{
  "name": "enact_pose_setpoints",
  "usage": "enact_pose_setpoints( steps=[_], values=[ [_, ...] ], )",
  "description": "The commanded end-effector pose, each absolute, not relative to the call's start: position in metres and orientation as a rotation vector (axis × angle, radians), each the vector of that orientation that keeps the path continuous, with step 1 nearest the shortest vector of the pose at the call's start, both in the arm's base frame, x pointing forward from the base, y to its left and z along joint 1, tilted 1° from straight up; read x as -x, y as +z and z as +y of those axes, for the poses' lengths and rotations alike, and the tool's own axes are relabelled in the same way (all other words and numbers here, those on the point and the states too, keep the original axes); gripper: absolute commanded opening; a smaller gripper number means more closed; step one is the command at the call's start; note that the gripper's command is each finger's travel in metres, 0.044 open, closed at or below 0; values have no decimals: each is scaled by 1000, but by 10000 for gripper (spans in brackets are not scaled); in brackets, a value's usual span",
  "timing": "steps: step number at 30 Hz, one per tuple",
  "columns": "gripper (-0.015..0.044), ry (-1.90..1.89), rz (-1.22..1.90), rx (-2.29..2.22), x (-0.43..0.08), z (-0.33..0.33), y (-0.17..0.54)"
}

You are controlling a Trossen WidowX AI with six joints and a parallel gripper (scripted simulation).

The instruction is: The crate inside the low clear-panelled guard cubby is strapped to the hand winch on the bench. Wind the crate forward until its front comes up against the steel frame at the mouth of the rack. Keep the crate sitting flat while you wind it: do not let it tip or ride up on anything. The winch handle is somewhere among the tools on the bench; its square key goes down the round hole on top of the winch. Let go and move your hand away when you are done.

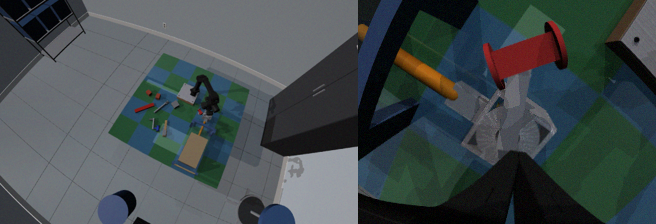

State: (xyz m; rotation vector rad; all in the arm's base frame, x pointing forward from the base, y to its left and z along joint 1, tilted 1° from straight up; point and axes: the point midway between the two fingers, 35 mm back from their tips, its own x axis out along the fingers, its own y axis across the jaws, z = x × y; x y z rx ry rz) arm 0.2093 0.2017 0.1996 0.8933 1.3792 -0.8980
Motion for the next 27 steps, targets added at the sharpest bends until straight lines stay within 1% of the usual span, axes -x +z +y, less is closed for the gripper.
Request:
enact_pose_setpoints(
  steps=[1, 9, 12, 18, 25, 26, 27],
  values=[
    [0, -898, 1379, -894, -209, 202, 199],
    [0, -898, 1379, -894, -209, 202, 199],
    [79, -801, 1420, -796, -211, 199, 199],
    [236, -389, 1537, -387, -218, 187, 195],
    [420, 96, 1569, 97, -225, 172, 191],
    [440, 166, 1565, 166, -226, 170, 190],
    [440, 230, 1559, 230, -227, 168, 190]
  ],
)
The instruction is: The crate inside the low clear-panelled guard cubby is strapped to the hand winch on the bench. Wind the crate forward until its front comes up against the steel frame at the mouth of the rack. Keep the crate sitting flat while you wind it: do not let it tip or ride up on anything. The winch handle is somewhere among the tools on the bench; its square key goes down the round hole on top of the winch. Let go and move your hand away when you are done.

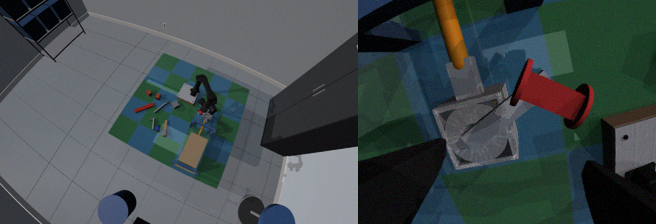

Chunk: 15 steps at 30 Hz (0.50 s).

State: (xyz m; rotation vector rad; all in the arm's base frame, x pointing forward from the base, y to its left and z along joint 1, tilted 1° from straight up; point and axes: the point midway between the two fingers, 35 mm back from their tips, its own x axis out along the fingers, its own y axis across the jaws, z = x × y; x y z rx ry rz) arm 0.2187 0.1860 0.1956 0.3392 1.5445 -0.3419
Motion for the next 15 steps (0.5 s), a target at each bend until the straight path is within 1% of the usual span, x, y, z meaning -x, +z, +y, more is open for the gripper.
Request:
enact_pose_setpoints(
  steps=[1, 12, 15],
  values=[
    [440, 264, 1555, 264, -227, 166, 189],
    [440, 662, 1466, 662, -232, 155, 185],
    [440, 678, 1461, 678, -232, 154, 185]
  ],
)
